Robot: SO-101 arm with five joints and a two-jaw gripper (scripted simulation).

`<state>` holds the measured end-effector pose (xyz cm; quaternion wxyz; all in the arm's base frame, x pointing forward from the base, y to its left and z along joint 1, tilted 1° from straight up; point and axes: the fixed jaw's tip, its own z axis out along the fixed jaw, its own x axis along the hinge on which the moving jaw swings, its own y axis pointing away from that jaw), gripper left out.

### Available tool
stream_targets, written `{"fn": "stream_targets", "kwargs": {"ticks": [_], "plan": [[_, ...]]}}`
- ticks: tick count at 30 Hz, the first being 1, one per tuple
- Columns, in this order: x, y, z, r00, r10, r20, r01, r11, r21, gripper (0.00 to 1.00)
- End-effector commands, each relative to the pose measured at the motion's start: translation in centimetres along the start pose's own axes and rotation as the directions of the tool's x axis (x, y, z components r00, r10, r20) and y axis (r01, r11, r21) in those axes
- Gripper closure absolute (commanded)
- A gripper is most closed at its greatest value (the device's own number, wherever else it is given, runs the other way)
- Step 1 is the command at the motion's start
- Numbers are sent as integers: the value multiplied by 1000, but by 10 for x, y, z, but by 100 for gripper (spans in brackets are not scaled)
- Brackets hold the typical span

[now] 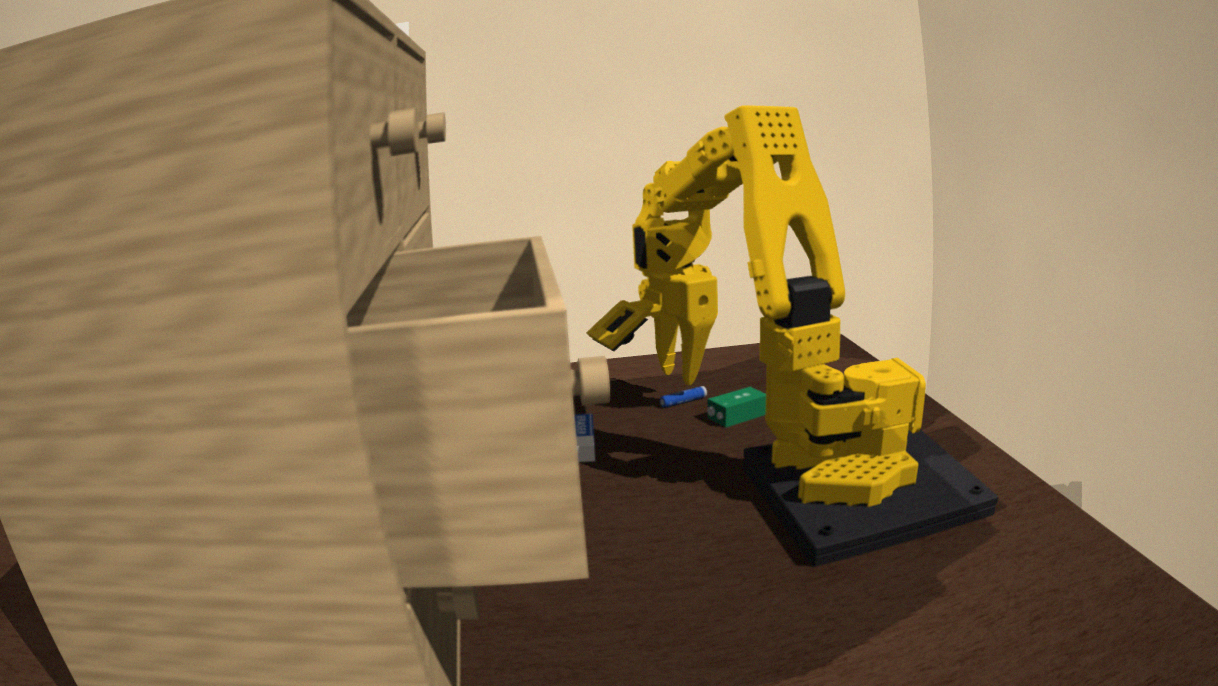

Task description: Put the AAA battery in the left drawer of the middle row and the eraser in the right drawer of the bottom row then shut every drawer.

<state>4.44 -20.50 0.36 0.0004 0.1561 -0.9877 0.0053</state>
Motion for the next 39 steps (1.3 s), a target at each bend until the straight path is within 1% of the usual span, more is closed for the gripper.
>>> {"fn": "stream_targets", "kwargs": {"ticks": [1,8,11,25,39], "plan": [[0,4,5,1000,1,4,-1,1000,-25,81],[0,4,5,1000,1,4,-1,1000,-25,81],[-1,4,15,1000,1,4,-1,1000,-25,81],[-1,4,15,1000,1,4,-1,1000,-25,81],[-1,7,19,1000,1,4,-1,1000,-25,81]]}}
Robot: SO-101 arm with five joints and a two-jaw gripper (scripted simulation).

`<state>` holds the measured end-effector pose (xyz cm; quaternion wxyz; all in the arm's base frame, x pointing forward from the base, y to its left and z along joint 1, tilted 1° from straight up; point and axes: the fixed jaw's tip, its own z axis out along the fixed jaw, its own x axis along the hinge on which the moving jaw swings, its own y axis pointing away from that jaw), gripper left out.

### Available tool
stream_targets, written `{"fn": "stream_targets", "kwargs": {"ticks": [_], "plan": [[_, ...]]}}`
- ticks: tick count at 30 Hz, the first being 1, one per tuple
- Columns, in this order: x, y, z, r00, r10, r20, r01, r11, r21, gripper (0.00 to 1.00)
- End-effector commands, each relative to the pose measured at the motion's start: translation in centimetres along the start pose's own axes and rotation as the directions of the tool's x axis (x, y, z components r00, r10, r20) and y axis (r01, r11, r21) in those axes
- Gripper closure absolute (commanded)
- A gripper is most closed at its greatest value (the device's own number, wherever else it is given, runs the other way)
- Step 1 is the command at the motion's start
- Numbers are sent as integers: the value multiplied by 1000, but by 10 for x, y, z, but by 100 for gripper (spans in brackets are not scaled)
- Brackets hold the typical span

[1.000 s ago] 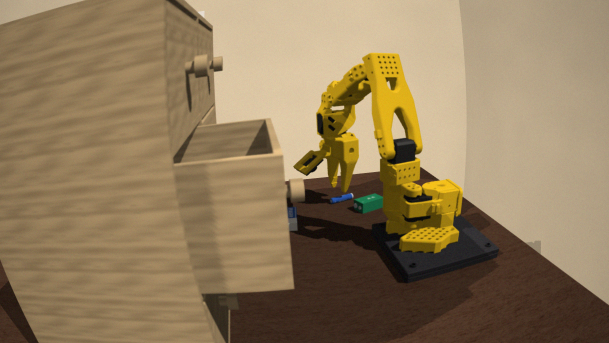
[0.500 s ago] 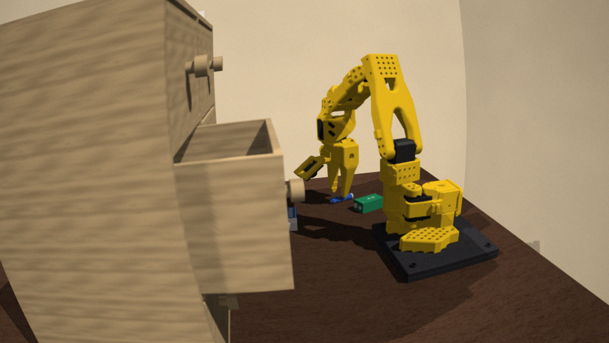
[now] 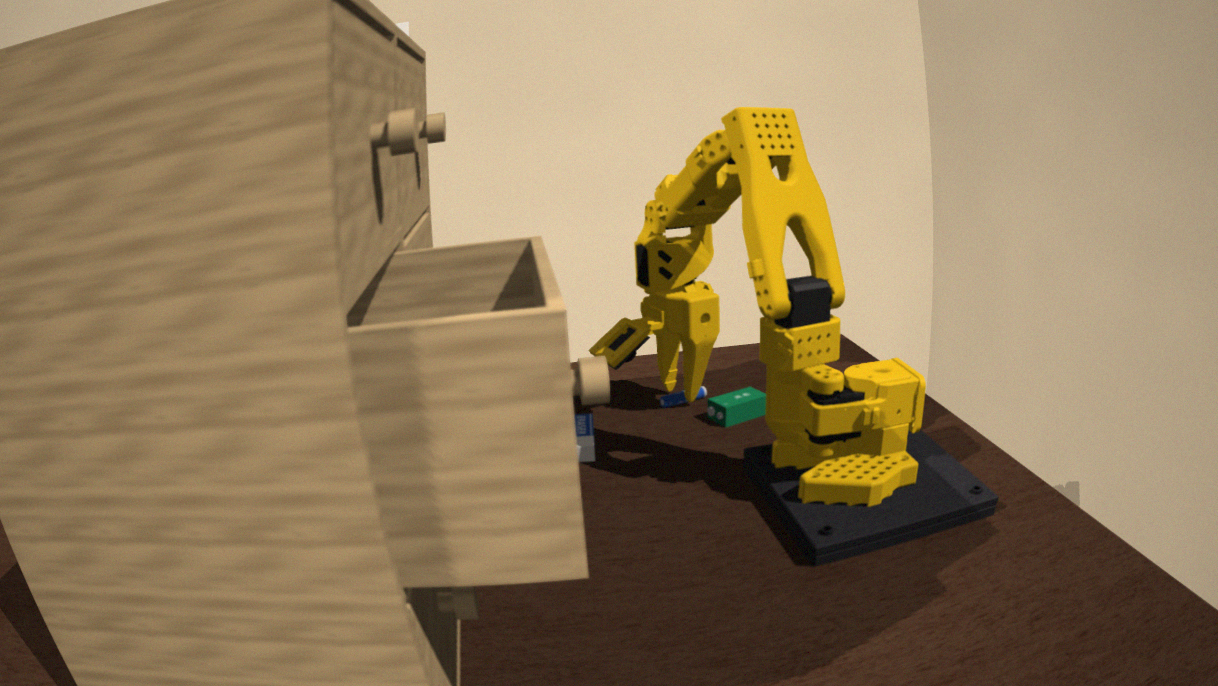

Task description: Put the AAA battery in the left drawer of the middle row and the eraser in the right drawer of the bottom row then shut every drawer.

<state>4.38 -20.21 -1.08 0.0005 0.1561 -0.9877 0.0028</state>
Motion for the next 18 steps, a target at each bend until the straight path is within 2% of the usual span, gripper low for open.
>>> {"fn": "stream_targets", "kwargs": {"ticks": [1,18], "plan": [[-1,4,5,1000,1,3,-1,1000,-20,81],[-1,6,6,1000,1,3,-1,1000,-20,81]]}}
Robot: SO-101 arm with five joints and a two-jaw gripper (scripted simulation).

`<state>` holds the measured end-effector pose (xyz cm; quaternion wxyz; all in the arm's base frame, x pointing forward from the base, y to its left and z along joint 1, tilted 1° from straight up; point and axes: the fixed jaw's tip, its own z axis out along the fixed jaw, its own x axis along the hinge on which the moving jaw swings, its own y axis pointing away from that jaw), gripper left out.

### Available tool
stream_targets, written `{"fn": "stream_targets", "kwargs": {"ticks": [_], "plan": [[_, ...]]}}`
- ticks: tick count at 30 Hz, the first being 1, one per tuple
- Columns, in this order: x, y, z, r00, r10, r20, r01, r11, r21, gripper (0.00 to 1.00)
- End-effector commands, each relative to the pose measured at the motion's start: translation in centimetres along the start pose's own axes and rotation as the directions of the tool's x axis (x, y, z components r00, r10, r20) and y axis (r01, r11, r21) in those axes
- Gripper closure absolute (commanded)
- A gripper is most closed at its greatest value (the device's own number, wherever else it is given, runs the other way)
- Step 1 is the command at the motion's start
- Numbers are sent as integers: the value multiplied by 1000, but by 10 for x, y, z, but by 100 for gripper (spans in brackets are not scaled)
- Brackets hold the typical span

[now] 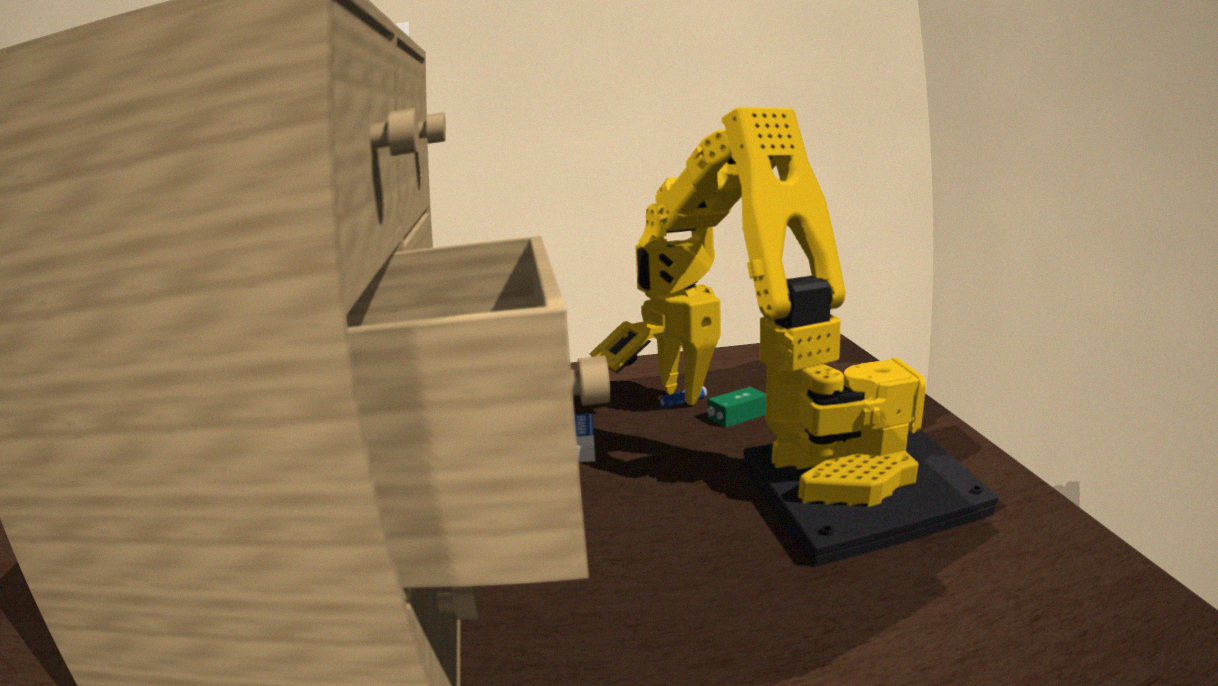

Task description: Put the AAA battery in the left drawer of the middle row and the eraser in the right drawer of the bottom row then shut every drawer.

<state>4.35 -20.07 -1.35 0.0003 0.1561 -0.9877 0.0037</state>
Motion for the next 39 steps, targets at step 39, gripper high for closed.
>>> {"fn": "stream_targets", "kwargs": {"ticks": [39], "plan": [[-1,5,4,1000,1,3,-1,1000,-22,95]]}}
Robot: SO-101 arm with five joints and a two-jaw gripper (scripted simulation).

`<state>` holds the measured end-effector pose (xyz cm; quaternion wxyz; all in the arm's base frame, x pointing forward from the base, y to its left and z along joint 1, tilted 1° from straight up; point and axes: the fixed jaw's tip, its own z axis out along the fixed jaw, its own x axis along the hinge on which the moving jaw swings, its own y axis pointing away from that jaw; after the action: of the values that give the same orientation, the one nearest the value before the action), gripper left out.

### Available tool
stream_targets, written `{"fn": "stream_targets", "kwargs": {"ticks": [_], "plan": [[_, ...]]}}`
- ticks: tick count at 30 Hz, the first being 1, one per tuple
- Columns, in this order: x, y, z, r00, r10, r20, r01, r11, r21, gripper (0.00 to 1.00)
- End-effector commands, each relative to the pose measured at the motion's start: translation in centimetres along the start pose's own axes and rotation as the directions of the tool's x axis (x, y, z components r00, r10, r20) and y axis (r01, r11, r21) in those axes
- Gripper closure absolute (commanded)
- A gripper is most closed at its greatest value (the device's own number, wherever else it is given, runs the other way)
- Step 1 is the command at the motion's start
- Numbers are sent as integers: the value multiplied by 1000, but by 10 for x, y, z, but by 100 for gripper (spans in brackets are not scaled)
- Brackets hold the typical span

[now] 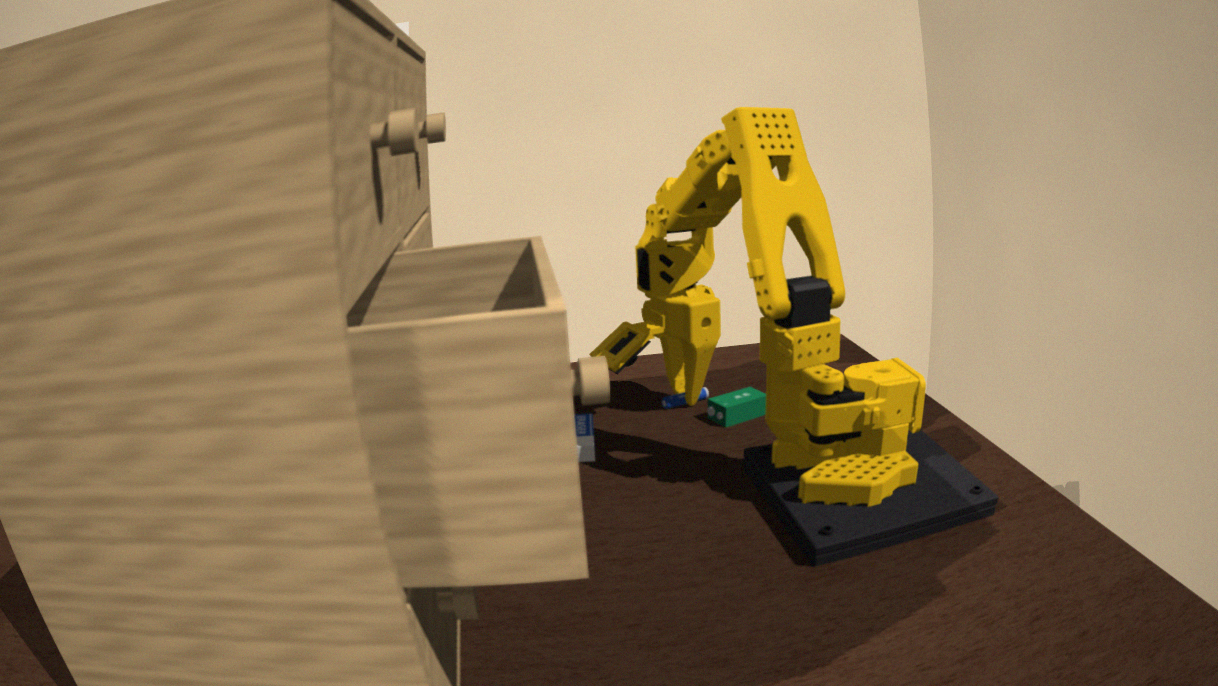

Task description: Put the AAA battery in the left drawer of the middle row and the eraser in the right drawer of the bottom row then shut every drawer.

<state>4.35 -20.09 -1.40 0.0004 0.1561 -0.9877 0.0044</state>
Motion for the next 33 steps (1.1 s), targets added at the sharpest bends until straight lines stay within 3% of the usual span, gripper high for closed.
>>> {"fn": "stream_targets", "kwargs": {"ticks": [1,31,33], "plan": [[-1,5,3,1000,1,4,-1,1000,-23,95],[-1,5,3,1000,1,4,-1,1000,-23,100],[-1,4,-1,1000,1,4,-1,1000,-23,100]]}}
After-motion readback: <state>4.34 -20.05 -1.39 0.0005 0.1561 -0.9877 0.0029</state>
